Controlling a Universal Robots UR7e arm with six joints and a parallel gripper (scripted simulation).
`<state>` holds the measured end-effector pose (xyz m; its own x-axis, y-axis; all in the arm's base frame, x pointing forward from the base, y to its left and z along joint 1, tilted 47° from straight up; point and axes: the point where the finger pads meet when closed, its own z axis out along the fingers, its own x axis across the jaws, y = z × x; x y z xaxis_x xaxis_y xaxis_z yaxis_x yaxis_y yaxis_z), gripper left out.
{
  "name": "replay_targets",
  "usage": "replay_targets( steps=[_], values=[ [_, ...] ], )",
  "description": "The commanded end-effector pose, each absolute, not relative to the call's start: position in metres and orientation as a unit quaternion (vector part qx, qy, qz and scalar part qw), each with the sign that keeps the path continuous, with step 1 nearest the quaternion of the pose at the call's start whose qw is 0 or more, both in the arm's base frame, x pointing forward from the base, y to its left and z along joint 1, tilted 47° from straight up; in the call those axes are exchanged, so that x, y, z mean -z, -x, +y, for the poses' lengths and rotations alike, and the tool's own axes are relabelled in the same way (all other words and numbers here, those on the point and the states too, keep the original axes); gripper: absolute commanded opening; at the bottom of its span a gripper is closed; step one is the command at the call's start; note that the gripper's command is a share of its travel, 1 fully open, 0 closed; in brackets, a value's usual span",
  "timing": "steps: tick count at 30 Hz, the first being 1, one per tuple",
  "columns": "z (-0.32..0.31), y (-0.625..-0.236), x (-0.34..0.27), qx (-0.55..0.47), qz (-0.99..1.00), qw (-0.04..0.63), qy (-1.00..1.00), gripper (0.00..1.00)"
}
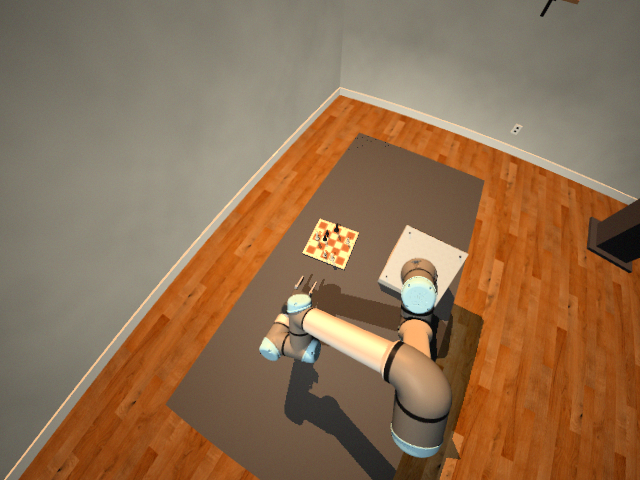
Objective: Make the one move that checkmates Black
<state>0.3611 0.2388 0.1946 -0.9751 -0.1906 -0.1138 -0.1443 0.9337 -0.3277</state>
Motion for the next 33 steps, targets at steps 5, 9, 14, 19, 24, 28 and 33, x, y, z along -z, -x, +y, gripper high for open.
replay_targets(
  steps=[5, 9, 14, 19, 24, 28, 33],
  values=[
    [0.236, -0.362, -0.197, 0.161, 0.981, 0.072, 0.085, 1.0],
    [0.232, -0.362, -0.202, 0.161, 0.981, 0.072, 0.085, 1.0],
    [0.211, -0.366, -0.222, 0.161, 0.981, 0.072, 0.085, 1.0],
    [0.188, -0.37, -0.245, 0.161, 0.981, 0.072, 0.085, 1.0],
    [0.176, -0.372, -0.257, 0.161, 0.981, 0.072, 0.085, 1.0],
    [0.175, -0.372, -0.258, 0.161, 0.981, 0.072, 0.085, 1.0],
    [0.177, -0.372, -0.256, 0.16, 0.981, 0.072, 0.084, 1.0]
  ],
)
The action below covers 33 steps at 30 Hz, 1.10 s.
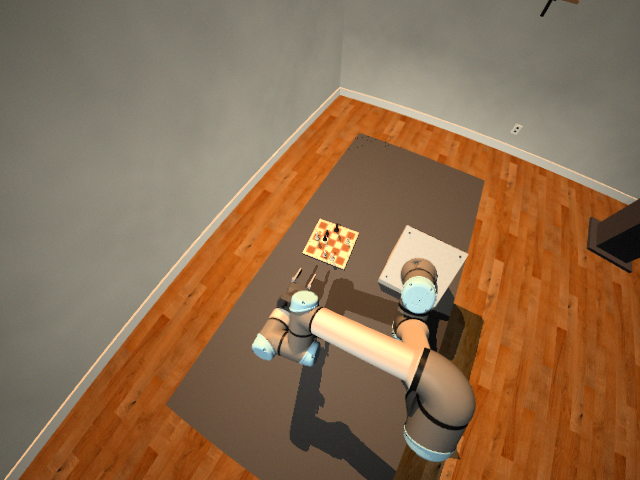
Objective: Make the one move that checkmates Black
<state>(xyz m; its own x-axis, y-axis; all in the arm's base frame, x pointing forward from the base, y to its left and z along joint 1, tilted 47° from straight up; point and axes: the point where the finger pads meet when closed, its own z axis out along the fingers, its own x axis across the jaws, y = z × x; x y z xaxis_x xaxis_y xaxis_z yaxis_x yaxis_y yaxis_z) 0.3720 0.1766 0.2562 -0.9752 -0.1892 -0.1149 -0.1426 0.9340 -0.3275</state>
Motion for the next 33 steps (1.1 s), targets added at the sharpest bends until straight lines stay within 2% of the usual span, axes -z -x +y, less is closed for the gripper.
replay_targets(
  steps=[1, 10, 17, 25, 27, 33],
  values=[
    [0.177, -0.372, -0.255, 0.16, 0.981, 0.071, 0.085, 1.0],
    [0.169, -0.372, -0.243, 0.149, 0.984, 0.049, 0.085, 1.0],
    [0.15, -0.37, -0.212, 0.112, 0.99, -0.009, 0.083, 1.0],
    [0.122, -0.362, -0.163, 0.019, 0.993, -0.094, 0.071, 1.0],
    [0.122, -0.362, -0.163, 0.019, 0.993, -0.094, 0.071, 1.0],
    [0.105, -0.355, -0.13, -0.086, 0.985, -0.139, 0.049, 1.0]
  ],
)
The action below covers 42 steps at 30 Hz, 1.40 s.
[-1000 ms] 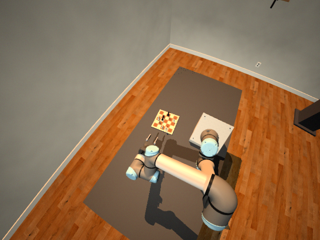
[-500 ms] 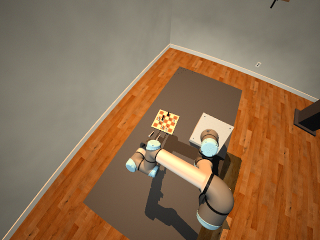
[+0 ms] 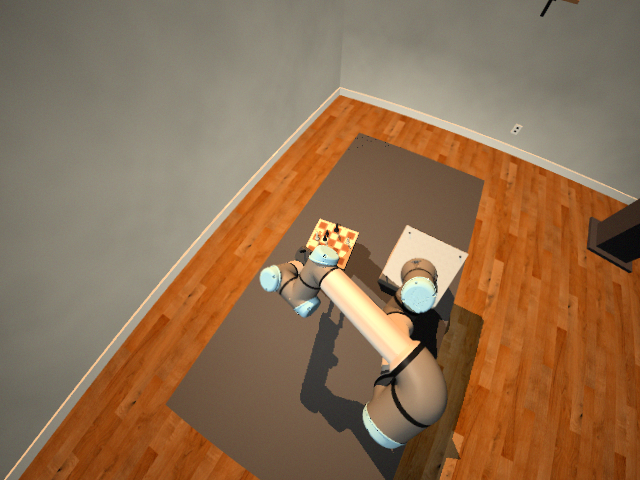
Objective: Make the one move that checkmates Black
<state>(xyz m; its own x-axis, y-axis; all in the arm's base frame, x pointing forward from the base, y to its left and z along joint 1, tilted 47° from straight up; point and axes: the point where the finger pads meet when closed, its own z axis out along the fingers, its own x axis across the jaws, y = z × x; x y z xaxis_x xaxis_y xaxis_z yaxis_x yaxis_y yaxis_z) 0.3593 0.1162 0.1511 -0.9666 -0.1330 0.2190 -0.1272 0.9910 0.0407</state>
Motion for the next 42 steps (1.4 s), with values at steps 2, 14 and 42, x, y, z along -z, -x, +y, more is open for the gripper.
replay_targets(
  steps=[2, 14, 42],
  values=[
    [0.1, -0.354, -0.121, 0.124, -0.981, 0.146, -0.04, 1.0],
    [0.082, -0.36, -0.097, 0.294, -0.947, 0.131, 0.015, 1.0],
    [0.066, -0.375, -0.092, 0.392, -0.915, 0.082, 0.059, 1.0]
  ],
)
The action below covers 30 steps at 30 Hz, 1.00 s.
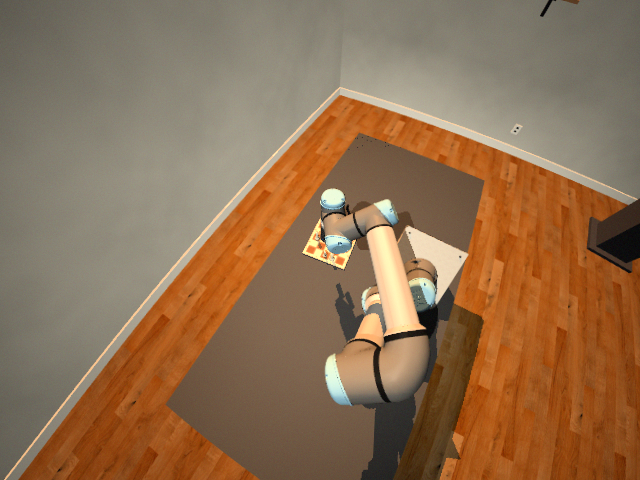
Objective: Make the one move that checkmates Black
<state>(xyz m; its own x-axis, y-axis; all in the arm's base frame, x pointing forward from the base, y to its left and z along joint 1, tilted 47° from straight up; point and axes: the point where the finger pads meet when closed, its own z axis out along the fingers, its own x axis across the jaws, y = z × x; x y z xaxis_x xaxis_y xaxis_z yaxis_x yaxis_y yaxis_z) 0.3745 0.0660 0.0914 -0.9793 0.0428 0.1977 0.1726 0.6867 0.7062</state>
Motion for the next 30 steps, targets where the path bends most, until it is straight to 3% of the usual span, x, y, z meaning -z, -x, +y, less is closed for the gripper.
replay_targets(
  steps=[1, 20, 30],
  values=[
    [0.0656, -0.3749, -0.0915, 0.392, -0.915, 0.082, 0.059, 1.0],
    [0.066, -0.3738, -0.089, 0.387, -0.91, 0.102, 0.105, 1.0],
    [0.068, -0.3707, -0.0829, 0.368, -0.886, 0.156, 0.234, 1.0]
  ],
)
